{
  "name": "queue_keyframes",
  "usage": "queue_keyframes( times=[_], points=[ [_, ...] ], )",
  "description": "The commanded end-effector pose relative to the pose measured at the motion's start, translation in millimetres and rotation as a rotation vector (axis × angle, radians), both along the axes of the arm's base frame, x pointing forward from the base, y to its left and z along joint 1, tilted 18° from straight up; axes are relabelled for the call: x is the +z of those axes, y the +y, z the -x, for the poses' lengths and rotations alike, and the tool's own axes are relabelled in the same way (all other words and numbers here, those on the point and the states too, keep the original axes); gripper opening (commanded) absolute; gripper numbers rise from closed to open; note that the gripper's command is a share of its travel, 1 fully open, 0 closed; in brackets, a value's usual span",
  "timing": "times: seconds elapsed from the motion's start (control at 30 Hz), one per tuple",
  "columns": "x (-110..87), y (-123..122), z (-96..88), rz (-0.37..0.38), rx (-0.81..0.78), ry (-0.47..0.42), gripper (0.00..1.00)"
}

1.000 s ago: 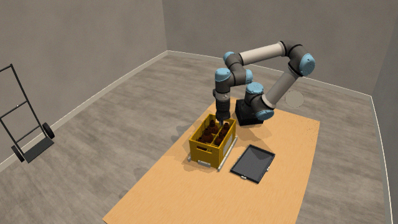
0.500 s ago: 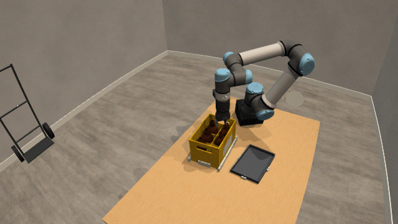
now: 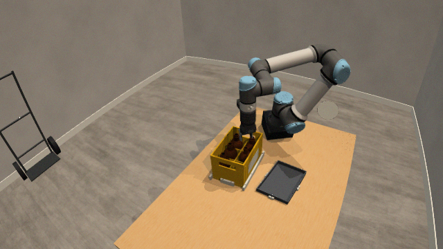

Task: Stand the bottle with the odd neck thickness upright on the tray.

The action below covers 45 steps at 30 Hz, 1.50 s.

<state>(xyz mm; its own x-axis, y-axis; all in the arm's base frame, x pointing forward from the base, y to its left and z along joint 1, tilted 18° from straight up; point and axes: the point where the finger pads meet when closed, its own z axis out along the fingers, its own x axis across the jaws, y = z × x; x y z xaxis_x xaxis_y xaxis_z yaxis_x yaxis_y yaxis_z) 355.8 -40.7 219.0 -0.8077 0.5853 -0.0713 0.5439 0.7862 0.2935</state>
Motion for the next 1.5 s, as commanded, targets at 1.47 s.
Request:
queue_keyframes(
  times=[1.47],
  points=[
    [-29.7, 6, -7.5, 0.001, 0.000, -0.001, 1.00]
  ],
)
